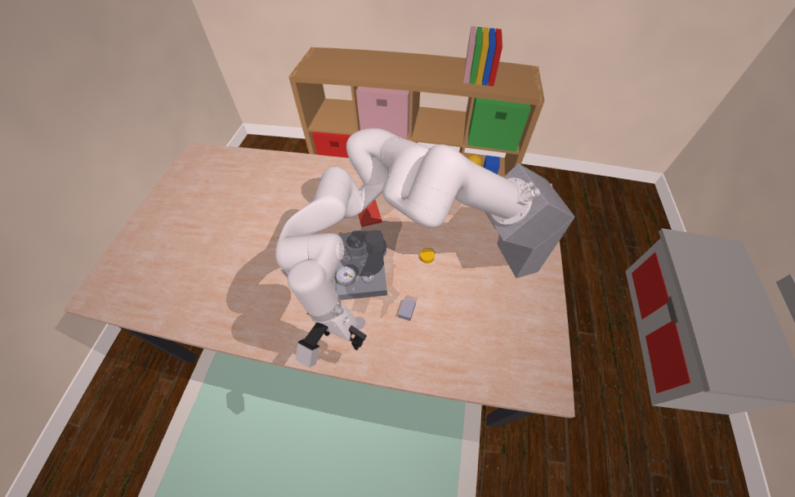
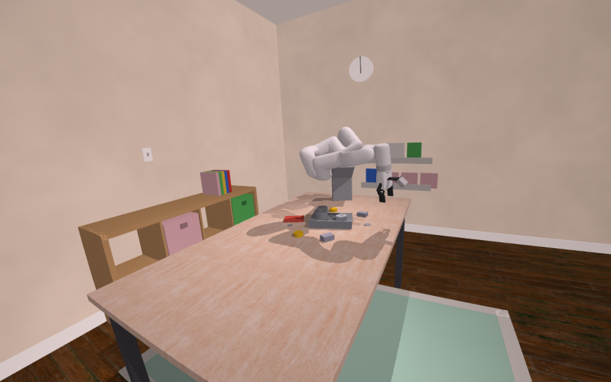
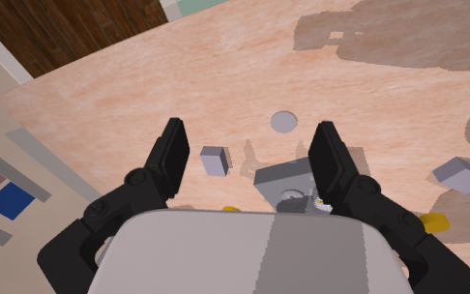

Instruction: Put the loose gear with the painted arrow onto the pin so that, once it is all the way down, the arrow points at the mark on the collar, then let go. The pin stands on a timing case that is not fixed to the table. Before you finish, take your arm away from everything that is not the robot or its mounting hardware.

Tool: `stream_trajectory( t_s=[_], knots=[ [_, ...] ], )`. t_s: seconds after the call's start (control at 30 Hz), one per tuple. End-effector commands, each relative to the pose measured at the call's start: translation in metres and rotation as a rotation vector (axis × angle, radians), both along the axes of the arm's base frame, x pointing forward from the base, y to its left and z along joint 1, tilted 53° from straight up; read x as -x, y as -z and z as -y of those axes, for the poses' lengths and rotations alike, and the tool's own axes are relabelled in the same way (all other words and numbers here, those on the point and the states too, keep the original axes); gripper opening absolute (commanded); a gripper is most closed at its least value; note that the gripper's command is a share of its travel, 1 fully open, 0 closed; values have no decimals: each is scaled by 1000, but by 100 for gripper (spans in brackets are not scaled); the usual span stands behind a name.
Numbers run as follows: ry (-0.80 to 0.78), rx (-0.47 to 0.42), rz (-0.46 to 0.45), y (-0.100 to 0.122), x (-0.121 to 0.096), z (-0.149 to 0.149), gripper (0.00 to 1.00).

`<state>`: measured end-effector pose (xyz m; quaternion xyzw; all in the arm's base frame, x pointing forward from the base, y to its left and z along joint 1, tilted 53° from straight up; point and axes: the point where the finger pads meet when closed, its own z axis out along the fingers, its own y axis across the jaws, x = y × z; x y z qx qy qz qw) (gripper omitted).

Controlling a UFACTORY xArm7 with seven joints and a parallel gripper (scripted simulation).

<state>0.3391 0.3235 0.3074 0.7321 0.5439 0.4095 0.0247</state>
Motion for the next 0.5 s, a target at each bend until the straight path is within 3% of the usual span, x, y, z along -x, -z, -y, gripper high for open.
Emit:
stream_trajectory(
  t_s=[0.0,0.33,0.4,0.47],
  knots=[
    [48,-36,54,-35,-32,17,100],
    [48,-36,54,-35,-32,17,100],
    [101,-66,99,-65,-62,38,100],
    [101,-66,99,-65,-62,38,100]
  ],
)
